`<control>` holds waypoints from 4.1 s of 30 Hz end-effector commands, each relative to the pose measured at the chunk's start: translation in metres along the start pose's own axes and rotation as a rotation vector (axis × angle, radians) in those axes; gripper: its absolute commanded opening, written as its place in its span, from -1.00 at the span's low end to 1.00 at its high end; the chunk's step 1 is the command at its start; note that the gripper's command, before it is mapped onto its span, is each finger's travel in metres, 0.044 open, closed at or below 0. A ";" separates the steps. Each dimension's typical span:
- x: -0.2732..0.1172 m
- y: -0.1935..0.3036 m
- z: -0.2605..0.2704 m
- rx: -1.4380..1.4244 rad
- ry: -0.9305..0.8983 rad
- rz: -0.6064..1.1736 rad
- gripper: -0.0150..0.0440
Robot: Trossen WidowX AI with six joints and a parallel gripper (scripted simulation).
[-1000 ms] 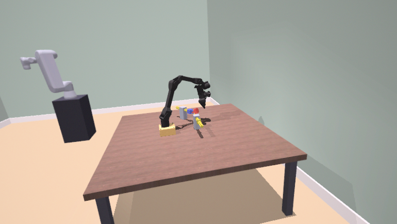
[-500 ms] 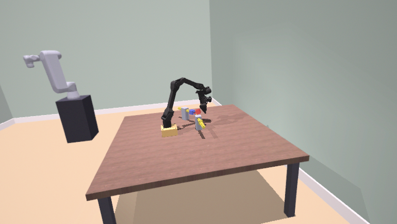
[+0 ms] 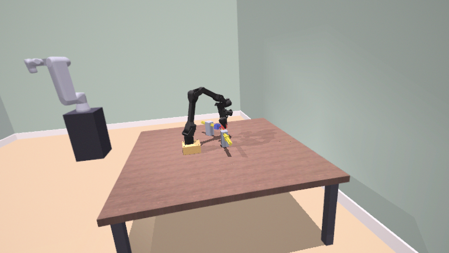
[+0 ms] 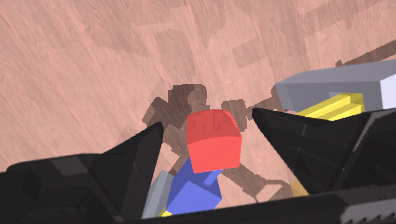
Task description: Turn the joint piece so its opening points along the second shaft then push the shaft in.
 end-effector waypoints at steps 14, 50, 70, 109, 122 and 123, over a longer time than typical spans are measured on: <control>0.019 0.004 -0.001 0.008 -0.002 -0.009 1.00; 0.026 0.005 -0.001 0.008 -0.001 -0.009 0.12; 0.026 0.005 -0.001 0.008 -0.001 -0.009 0.12; 0.026 0.005 -0.001 0.008 -0.001 -0.009 0.12; 0.026 0.005 -0.001 0.008 -0.001 -0.009 0.12; 0.026 0.005 -0.001 0.008 -0.001 -0.009 0.12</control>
Point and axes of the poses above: the point midway between the two fingers, 35 mm back from their tips, its own x axis out along the fingers, its own z axis across the jaws, y = z × x, the point moved 4 cm from there along -x, back along the fingers, and after that the axes turned 3 degrees about -x, right-handed, at the moved point
